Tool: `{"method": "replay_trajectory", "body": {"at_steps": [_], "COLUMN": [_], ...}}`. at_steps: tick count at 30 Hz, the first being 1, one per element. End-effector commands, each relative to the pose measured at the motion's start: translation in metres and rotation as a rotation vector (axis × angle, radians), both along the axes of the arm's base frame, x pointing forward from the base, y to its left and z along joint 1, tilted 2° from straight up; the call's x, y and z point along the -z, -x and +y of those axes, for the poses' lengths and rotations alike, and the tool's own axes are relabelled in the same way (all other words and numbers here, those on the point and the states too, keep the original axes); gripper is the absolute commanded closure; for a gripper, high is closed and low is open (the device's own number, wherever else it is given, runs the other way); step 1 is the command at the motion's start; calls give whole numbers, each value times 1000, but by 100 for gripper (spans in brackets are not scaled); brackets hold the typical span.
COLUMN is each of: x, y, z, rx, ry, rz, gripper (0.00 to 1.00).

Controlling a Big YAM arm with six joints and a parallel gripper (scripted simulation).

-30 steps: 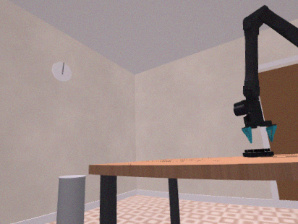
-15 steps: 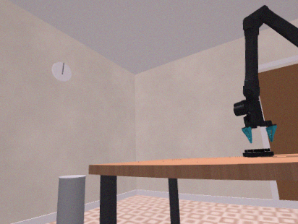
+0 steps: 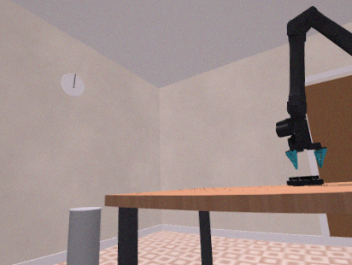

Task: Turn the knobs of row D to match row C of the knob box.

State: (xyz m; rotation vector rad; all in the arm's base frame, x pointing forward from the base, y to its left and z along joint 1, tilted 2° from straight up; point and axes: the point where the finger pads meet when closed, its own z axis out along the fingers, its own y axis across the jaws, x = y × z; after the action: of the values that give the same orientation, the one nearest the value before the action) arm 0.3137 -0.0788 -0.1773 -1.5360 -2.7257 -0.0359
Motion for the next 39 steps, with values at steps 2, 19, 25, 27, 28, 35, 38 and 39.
{"method": "replay_trajectory", "body": {"at_steps": [2, 19, 25, 27, 28, 35, 38, 39], "x": [-8, -8, -10, -14, -19, -31, -17, -17], "y": [-12, -12, -12, -13, -18, -18, 5, 5], "z": [1, 1, -1, -13, -21, -42, -25, -25], "rx": [-2, -2, -1, 3, 6, 15, -8, -8], "ry": [9, 9, 10, 9, 12, 15, -6, -7], "rz": [-38, -38, -39, -34, -42, -44, 15, 16], "gripper": [0, 0, 0, 0, 0, 0, 82, 82]}}
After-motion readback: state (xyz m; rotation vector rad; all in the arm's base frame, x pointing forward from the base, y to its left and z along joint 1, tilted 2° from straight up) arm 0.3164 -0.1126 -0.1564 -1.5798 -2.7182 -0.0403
